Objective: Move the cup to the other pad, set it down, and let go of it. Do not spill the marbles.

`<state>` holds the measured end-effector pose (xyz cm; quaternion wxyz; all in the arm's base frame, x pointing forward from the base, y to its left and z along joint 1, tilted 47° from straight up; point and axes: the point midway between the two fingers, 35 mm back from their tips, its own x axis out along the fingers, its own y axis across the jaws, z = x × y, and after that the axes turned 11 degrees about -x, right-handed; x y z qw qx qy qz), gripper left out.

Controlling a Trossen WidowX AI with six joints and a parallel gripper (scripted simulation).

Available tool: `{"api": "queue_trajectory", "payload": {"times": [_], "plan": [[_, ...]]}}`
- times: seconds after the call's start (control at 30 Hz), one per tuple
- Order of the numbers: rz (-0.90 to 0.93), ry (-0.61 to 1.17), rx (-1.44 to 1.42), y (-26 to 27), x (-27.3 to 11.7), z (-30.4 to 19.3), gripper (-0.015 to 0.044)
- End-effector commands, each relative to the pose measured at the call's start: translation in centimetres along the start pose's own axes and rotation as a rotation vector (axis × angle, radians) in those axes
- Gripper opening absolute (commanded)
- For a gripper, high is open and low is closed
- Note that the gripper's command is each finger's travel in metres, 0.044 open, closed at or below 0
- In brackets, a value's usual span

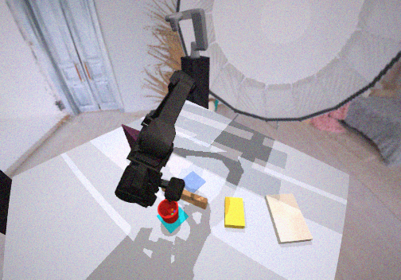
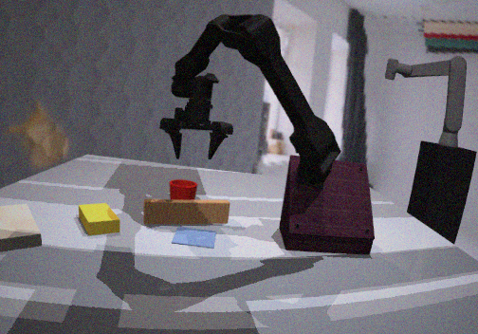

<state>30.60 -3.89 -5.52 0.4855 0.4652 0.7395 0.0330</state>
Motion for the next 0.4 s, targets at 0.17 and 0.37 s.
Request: {"api": "queue_trajectory", "payload": {"times": [0.17,0.37], "plan": [[0.001,-0.005,-0.002,0.01,-1.22,0.13,0.044],[0.001,-0.005,-0.002,0.01,-1.22,0.13,0.044]]}}
